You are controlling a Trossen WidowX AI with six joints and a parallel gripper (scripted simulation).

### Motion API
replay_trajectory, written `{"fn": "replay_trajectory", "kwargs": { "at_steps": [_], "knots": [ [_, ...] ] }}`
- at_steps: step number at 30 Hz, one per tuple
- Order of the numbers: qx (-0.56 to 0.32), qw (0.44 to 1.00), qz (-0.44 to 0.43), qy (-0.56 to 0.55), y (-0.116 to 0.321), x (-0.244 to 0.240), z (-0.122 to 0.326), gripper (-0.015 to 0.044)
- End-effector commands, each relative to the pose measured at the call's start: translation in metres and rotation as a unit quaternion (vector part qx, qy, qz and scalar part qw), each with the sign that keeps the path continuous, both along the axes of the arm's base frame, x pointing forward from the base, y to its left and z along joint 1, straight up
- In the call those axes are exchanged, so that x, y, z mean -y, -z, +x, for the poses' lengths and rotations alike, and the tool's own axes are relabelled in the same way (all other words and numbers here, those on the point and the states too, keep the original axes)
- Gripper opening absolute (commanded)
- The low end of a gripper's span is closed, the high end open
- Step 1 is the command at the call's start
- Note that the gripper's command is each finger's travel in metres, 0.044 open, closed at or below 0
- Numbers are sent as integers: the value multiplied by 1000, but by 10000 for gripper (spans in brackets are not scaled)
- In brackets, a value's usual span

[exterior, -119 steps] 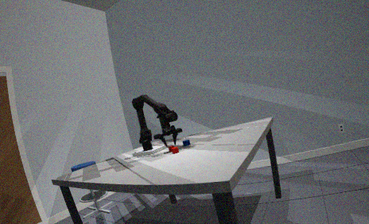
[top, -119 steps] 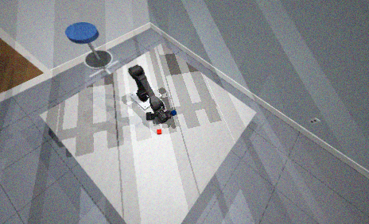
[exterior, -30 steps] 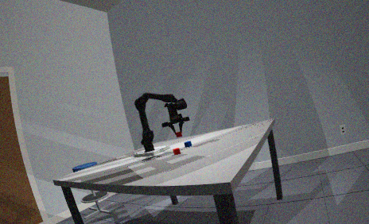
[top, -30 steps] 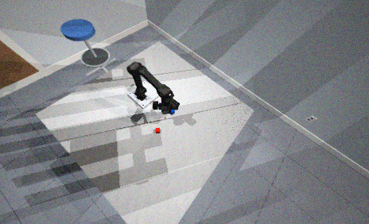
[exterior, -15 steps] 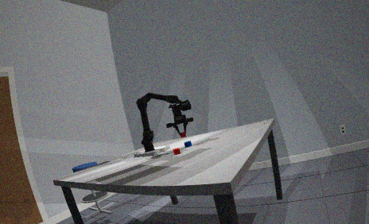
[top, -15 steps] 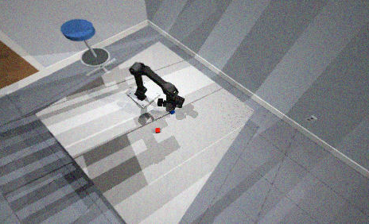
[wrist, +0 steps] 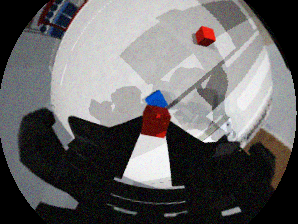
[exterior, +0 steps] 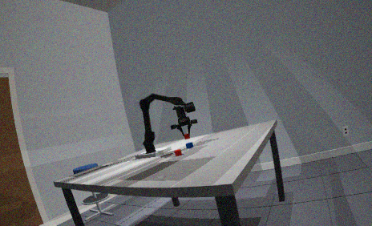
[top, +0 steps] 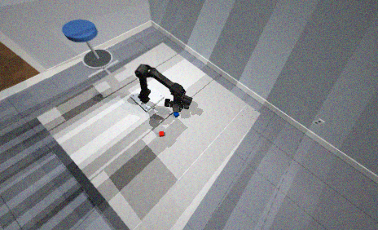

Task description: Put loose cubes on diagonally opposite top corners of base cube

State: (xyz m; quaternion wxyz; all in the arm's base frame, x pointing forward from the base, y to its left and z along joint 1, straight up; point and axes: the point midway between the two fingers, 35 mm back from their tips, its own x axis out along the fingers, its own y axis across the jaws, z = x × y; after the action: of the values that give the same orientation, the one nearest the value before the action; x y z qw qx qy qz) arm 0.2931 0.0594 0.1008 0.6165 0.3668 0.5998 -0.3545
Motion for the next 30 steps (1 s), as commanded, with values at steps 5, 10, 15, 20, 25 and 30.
{"fn": "replay_trajectory", "kwargs": {
  "at_steps": [5, 10, 15, 20, 25, 30],
  "knots": [
    [0, 1000, 0, 4, 1, -2, 1, 105],
    [0, 1000, 0, 4, 6, -2, 1, 105],
    [0, 1000, 0, 5, 15, -2, 1, 105],
    [-1, 1000, 0, 5, 25, -2, 1, 105],
    [-1, 1000, 0, 5, 28, -2, 1, 105],
    [-1, 1000, 0, 5, 28, -2, 1, 105]
  ]
}}
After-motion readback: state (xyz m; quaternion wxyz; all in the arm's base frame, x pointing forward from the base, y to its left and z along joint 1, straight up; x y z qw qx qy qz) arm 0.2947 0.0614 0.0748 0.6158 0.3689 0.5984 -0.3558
